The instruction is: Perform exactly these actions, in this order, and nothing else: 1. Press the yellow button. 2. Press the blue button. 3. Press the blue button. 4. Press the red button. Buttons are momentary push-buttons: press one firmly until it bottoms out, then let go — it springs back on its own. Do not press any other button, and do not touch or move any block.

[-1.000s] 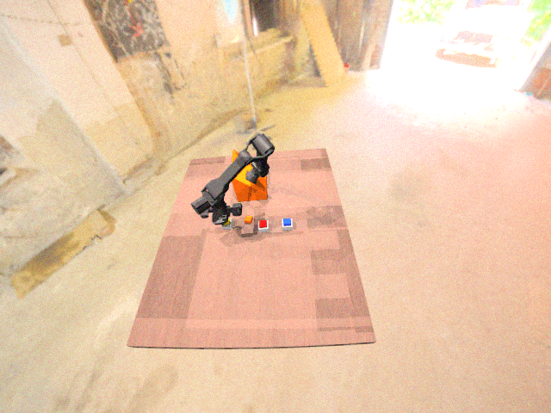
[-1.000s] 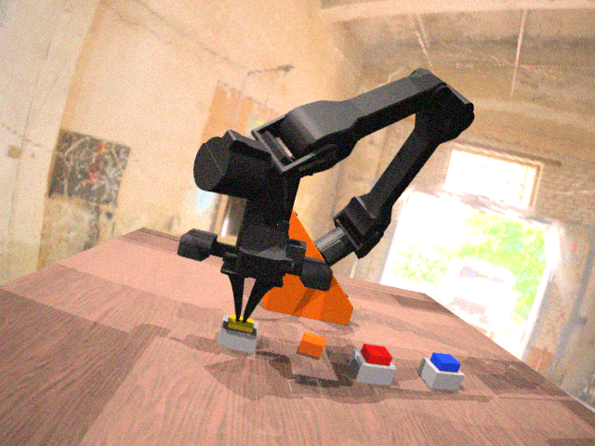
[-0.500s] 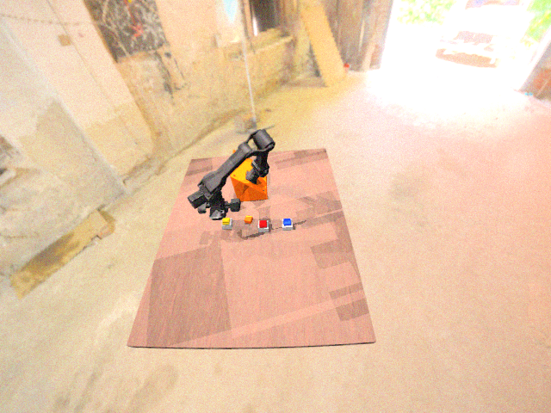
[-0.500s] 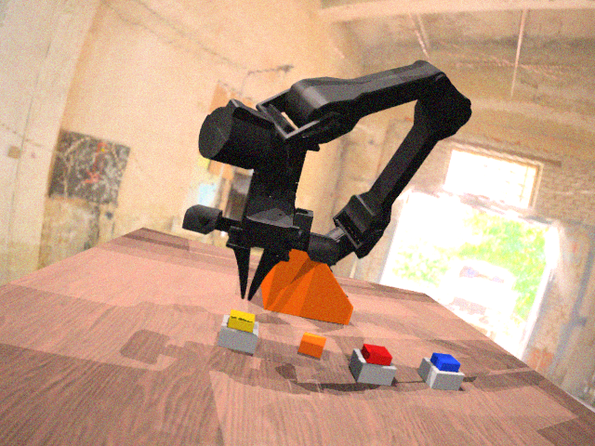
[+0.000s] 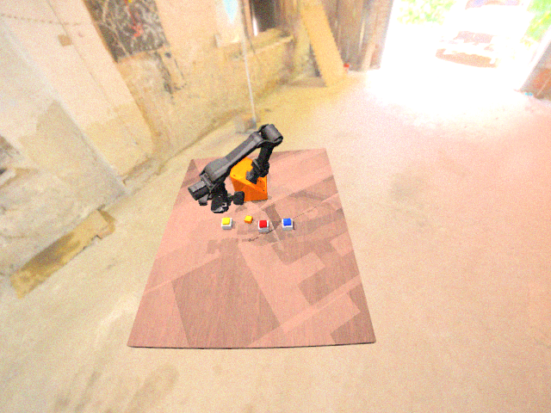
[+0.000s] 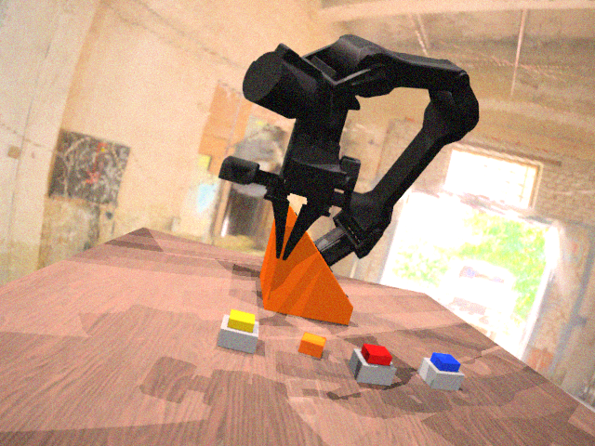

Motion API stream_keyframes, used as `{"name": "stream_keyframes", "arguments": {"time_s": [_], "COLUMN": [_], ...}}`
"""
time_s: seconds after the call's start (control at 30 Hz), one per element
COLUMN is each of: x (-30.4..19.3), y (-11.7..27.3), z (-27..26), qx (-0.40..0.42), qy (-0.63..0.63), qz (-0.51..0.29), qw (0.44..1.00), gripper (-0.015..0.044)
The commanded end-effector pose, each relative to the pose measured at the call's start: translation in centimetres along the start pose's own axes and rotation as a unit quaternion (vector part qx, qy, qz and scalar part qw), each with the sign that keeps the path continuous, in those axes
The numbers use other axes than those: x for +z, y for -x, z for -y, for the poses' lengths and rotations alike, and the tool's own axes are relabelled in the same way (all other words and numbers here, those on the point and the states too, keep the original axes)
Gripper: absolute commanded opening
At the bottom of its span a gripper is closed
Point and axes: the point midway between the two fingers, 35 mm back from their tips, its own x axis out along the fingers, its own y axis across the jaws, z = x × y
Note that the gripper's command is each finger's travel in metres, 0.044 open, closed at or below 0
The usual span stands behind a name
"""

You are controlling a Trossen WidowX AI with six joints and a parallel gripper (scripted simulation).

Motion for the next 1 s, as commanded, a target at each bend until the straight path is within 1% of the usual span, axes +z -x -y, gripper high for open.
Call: {"name": "stream_keyframes", "arguments": {"time_s": [0.0, 0.2, 0.4, 0.7, 0.87, 0.97], "x": [2.4, 3.1, 0.4, 0.1, 0.1, 0.0], "y": [0.5, 0.7, 0.5, 0.3, -5.3, -5.6], "z": [-6.5, -16.6, -26.0, -26.6, -26.9, -26.9], "qx": [-0.015, -0.009, 0.019, 0.021, 0.023, 0.023], "qy": [0.007, 0.01, 0.018, 0.018, 0.019, 0.019], "qz": [0.001, 0.007, 0.002, 0.001, 0.001, 0.001], "qw": [1.0, 1.0, 1.0, 1.0, 1.0, 1.0], "gripper": [0.002, 0.002, 0.002, 0.002, 0.002, 0.002]}}
